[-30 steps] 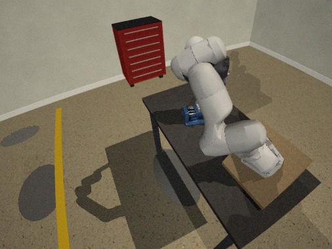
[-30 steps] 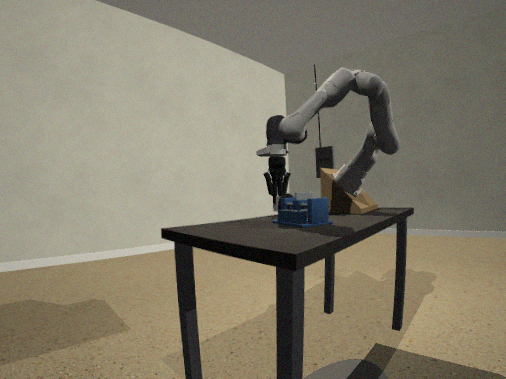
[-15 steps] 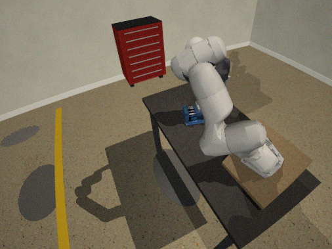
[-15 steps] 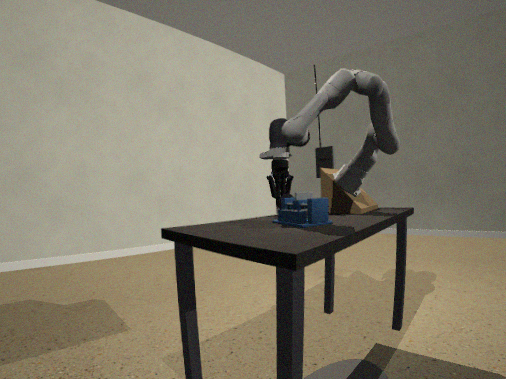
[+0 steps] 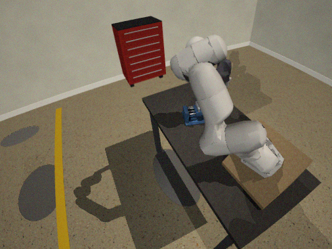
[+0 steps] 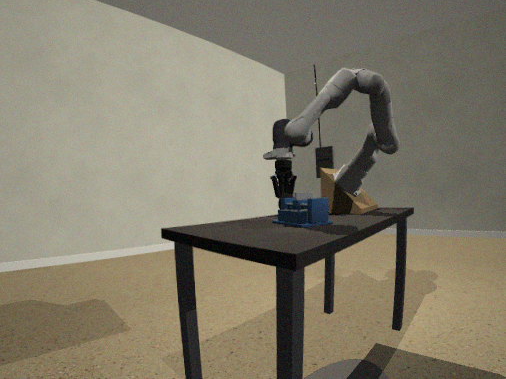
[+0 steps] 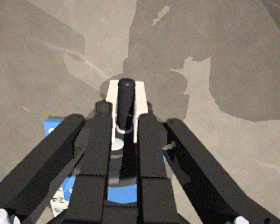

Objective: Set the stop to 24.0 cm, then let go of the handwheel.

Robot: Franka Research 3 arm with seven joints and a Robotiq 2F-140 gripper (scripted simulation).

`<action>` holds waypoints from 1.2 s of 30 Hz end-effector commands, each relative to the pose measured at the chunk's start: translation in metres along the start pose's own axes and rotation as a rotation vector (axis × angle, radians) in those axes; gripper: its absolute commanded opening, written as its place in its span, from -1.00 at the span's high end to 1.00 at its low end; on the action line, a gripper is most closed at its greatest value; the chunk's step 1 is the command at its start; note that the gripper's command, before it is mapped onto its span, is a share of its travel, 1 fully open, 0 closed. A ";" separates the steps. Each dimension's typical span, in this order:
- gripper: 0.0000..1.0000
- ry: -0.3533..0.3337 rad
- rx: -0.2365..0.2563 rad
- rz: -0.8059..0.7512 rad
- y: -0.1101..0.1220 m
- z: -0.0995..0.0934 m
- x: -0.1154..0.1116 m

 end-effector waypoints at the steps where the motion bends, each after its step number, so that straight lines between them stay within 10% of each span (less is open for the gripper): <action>1: 0.92 -0.002 0.001 -0.006 0.007 -0.002 0.001; 36: 0.92 -0.002 0.001 -0.006 0.000 -0.058 0.001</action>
Point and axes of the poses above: the point where the finger pads meet when closed, its own z axis out along the fingers, its own y axis across the jaws, x = y × z, the point moved 6 cm from there along -z, back along the fingers, and after that the axes turned 2 degrees about -z, right-handed, at the moved point
